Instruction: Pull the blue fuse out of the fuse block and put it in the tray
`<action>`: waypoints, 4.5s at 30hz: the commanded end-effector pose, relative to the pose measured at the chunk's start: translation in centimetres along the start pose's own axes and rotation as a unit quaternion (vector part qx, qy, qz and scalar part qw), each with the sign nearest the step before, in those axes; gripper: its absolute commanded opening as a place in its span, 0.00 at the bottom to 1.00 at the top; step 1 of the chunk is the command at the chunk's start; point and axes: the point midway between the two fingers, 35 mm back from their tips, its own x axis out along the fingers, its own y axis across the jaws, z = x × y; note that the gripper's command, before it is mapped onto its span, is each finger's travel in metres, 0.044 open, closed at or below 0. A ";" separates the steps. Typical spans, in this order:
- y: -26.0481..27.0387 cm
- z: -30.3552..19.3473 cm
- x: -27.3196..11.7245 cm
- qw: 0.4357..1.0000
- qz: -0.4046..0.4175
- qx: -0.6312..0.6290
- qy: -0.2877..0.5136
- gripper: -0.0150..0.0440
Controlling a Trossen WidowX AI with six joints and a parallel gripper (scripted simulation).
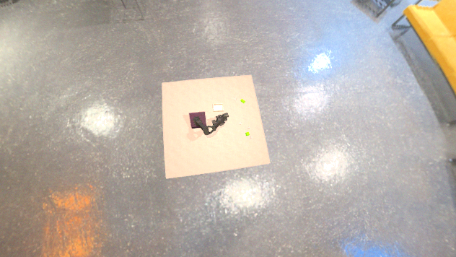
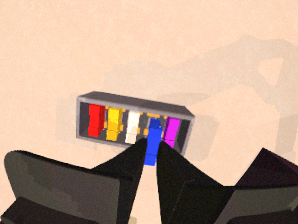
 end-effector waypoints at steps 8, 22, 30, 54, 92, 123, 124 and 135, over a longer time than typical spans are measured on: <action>0.0 0.0 -0.6 1.000 0.001 0.001 0.001 0.25; 0.0 0.0 -2.1 1.000 0.001 0.001 0.001 0.25; 0.0 0.0 -3.1 1.000 0.001 0.001 0.001 0.25; 5.6 -9.8 -4.1 1.000 0.007 -0.001 0.013 0.25; 7.3 -21.1 -1.3 1.000 0.004 0.003 0.006 0.25; 7.2 -21.1 -3.5 1.000 0.004 0.003 0.007 0.81; 7.2 -21.1 -3.5 1.000 0.004 0.003 0.007 0.81; 7.2 -21.1 -3.4 1.000 0.004 0.001 0.006 0.81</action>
